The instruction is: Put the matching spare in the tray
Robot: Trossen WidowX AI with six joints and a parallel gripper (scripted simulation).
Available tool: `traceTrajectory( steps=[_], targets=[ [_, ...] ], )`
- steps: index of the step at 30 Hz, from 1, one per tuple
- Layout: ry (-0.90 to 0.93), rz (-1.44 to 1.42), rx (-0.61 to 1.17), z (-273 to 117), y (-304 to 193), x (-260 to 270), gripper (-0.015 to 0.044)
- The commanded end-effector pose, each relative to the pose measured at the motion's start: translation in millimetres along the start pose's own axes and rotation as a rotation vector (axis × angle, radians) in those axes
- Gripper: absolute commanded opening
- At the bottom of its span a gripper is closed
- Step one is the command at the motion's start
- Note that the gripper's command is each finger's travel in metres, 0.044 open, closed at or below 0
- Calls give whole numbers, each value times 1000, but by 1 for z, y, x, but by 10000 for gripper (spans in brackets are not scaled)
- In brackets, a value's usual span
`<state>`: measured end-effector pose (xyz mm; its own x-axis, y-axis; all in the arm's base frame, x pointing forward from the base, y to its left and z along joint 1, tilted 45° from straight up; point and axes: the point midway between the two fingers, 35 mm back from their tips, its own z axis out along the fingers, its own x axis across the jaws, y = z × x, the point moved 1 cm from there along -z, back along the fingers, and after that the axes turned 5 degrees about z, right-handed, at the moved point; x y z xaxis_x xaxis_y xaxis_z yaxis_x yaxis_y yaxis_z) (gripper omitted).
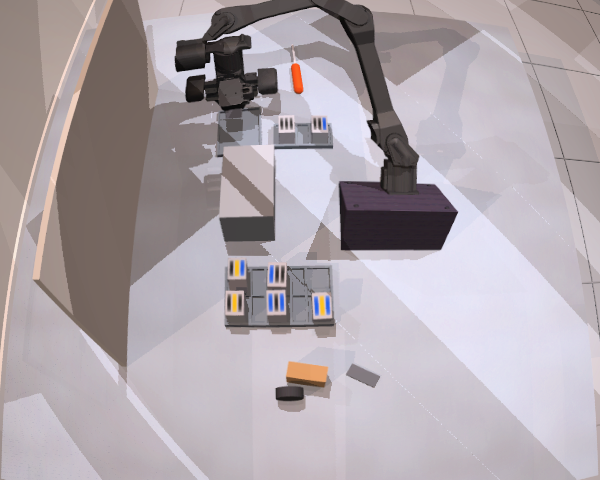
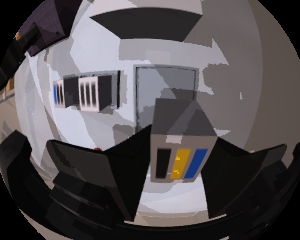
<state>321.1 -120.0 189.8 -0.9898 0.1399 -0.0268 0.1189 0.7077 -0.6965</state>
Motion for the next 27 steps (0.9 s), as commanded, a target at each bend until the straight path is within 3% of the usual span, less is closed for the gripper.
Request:
traceTrajectory(
  steps=[1,27],
  targets=[
    [1,-2,6,4,-1,0,0],
    [1,-2,6,24,-1,0,0]
  ],
)
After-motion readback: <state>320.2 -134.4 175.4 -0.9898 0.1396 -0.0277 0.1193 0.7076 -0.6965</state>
